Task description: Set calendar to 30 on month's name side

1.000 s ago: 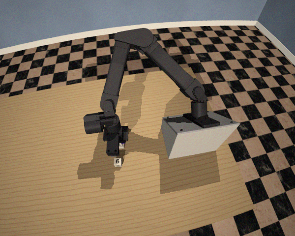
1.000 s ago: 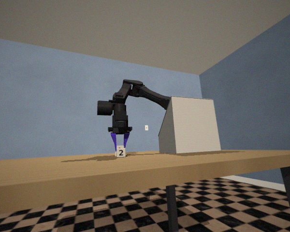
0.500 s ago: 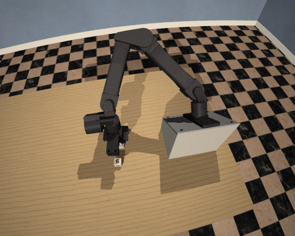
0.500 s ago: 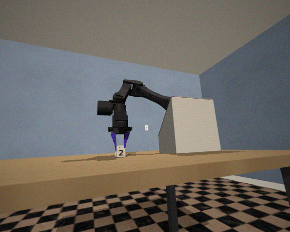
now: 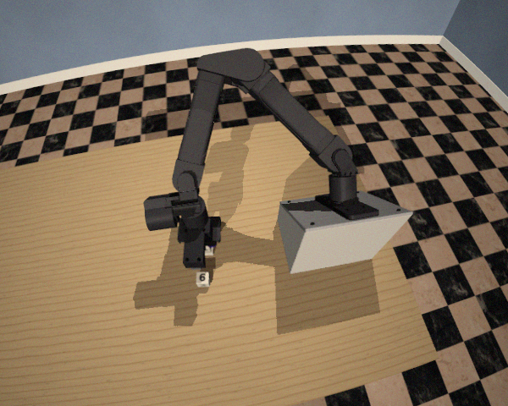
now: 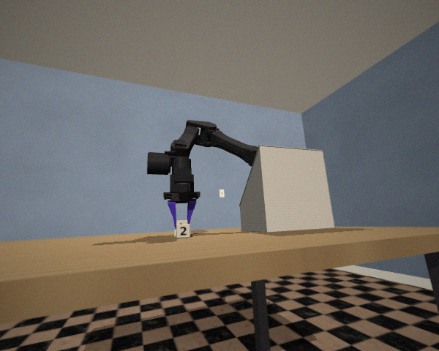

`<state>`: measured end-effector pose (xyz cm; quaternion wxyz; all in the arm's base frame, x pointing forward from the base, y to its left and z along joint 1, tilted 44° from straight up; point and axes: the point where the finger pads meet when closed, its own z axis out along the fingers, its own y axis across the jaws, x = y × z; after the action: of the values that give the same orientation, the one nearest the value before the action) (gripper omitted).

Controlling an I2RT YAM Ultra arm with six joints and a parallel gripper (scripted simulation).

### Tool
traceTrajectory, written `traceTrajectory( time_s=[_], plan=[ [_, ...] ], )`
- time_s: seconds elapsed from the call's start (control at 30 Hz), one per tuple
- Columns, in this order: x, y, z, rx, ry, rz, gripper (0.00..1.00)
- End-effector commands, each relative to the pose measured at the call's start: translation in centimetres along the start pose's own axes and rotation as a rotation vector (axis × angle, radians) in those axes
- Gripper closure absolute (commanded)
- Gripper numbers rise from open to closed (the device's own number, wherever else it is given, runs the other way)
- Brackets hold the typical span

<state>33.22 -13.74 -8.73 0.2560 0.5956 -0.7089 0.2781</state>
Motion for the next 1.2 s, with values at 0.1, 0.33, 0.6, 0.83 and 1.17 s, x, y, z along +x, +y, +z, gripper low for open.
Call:
traceTrajectory(
  time_s=[0.1,0.33,0.6,0.83,1.17],
  plan=[
    [-0.1,-0.2,-0.3,0.008,-0.002,0.0,0.65],
    [-0.1,-0.2,-0.3,0.008,-0.002,0.0,0.57],
    [-0.1,-0.2,-0.3,0.008,-0.002,0.0,0.53],
    [-0.1,-0.2,-0.6,0.009,-0.002,0.0,0.53],
    [-0.1,-0.2,-3.7,0.009,-0.002,0.0,0.53]
  ],
)
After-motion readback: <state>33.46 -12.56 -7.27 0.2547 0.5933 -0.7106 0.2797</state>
